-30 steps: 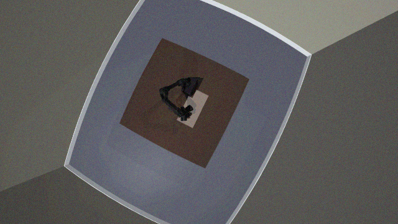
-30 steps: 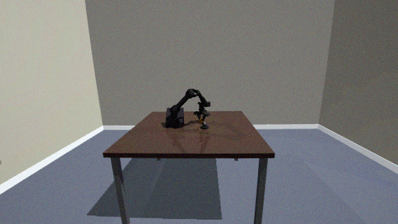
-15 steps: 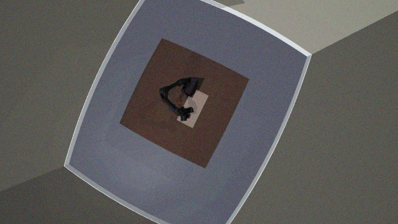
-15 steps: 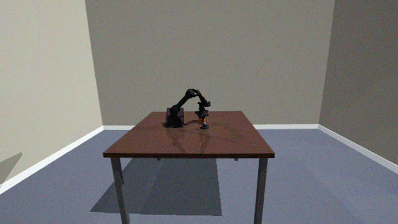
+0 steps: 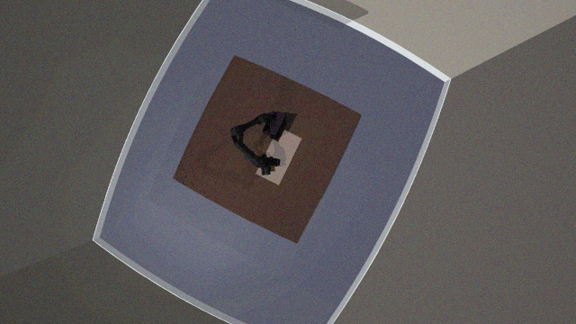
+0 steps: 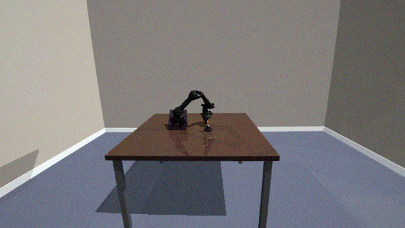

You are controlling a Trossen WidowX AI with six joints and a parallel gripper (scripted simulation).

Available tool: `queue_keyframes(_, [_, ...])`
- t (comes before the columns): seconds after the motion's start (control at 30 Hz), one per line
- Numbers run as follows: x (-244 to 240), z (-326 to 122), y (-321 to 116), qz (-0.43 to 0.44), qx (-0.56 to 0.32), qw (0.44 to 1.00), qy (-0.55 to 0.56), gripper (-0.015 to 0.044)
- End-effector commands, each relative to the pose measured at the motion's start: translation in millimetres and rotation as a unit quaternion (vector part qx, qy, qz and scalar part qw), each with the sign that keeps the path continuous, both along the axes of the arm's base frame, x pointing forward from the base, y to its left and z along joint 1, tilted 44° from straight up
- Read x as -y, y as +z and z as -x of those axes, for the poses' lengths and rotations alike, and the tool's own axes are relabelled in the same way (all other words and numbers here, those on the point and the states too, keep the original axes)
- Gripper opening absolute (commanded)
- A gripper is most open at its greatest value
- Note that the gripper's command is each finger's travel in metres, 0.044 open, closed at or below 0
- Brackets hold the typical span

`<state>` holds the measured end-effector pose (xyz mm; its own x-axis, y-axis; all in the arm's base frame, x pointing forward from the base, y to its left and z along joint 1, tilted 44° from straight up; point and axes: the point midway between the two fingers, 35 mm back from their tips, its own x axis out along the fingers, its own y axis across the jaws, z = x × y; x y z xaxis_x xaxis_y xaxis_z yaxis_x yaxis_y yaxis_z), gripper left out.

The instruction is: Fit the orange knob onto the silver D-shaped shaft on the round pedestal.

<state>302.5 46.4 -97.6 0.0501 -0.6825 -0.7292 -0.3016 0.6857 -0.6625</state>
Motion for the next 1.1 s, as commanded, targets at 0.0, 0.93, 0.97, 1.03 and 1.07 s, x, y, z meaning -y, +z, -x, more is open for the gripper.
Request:
queue_keyframes(0.0, [-1.4,-0.7,0.5,-0.006,0.055,0.997,-0.059,0.0179])
queue_keyframes(0.93, [-1.4,-0.7,0.5,-0.02,0.236,0.938,-0.254,0.0179])
queue_keyframes(0.97, [-1.4,-0.7,0.5,-0.02,0.236,0.938,-0.254,0.0179])
queue_keyframes(1.03, [-1.4,-0.7,0.5,-0.02,0.236,0.938,-0.254,0.0179])
queue_keyframes(1.07, [-1.4,-0.7,0.5,-0.02,0.236,0.938,-0.254,0.0179])
